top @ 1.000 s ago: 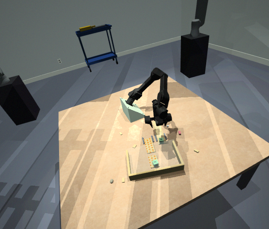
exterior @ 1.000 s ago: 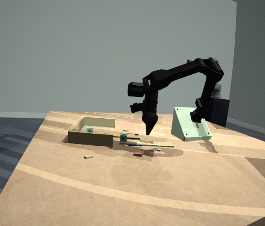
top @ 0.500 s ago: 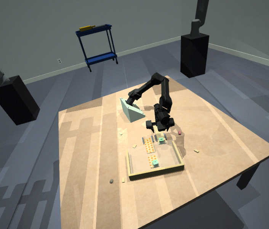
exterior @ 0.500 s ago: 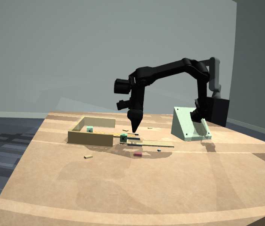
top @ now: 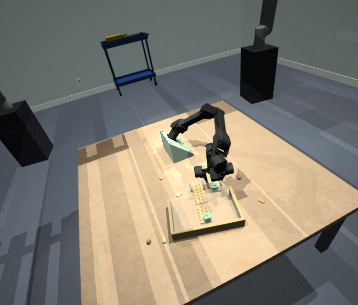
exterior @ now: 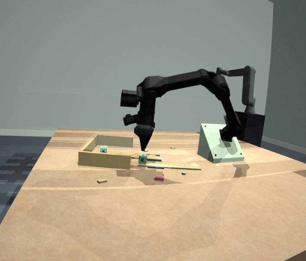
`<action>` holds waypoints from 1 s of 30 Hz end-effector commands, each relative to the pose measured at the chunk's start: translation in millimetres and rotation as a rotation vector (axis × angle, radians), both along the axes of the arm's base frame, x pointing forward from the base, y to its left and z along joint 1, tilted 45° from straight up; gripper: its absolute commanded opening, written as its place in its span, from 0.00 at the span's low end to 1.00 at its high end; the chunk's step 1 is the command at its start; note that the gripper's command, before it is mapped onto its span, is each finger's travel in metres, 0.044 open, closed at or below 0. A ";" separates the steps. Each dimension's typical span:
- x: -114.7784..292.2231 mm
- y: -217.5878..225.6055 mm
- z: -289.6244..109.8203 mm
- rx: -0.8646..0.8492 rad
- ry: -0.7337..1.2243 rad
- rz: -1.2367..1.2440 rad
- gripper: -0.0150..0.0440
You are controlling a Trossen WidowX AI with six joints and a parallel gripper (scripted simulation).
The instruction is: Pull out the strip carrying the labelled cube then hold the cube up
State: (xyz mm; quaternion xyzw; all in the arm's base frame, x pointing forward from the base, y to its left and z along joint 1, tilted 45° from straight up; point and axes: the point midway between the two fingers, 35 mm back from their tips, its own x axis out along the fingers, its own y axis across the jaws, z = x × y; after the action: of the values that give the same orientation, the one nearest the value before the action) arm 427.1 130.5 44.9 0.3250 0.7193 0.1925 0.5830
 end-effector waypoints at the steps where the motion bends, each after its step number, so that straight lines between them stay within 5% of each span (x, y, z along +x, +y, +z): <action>1: 0.7 4.8 -4.9 -0.002 -0.003 0.005 0.69; 30: -5.1 36.5 -37.8 0.000 -0.002 0.005 0.68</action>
State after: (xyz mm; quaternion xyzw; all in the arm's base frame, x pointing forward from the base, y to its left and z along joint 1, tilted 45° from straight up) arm 423.8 162.9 10.4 0.3209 0.7179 0.1950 0.5861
